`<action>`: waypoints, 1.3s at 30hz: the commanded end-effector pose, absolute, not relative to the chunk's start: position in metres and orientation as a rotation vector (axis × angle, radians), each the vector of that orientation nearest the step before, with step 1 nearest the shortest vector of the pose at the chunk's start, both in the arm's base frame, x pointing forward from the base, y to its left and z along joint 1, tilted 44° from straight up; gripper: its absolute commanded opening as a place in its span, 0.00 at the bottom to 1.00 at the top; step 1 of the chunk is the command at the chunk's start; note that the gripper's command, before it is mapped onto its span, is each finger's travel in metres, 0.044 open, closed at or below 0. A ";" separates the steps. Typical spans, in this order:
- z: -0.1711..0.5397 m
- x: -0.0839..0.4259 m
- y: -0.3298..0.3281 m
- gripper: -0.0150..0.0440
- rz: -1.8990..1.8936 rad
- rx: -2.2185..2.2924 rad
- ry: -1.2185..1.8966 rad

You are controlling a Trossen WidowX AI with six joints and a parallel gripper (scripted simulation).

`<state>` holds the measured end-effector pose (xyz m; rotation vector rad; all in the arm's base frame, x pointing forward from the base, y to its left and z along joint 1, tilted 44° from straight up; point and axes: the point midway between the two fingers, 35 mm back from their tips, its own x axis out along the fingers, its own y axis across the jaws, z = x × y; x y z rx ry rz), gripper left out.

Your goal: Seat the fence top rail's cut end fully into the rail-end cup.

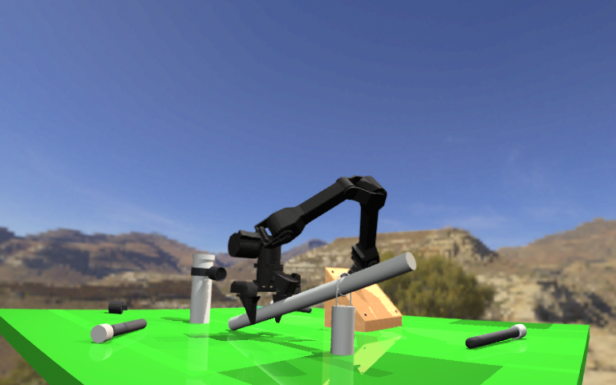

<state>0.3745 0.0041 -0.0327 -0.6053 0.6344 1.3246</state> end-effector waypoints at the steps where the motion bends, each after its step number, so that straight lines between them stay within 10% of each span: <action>1: -0.035 0.373 0.006 0.78 1.327 -0.590 0.639; 19: -0.031 0.372 0.002 0.25 1.327 -0.590 0.639; 39: -0.005 0.360 -0.087 0.25 1.246 -0.833 0.909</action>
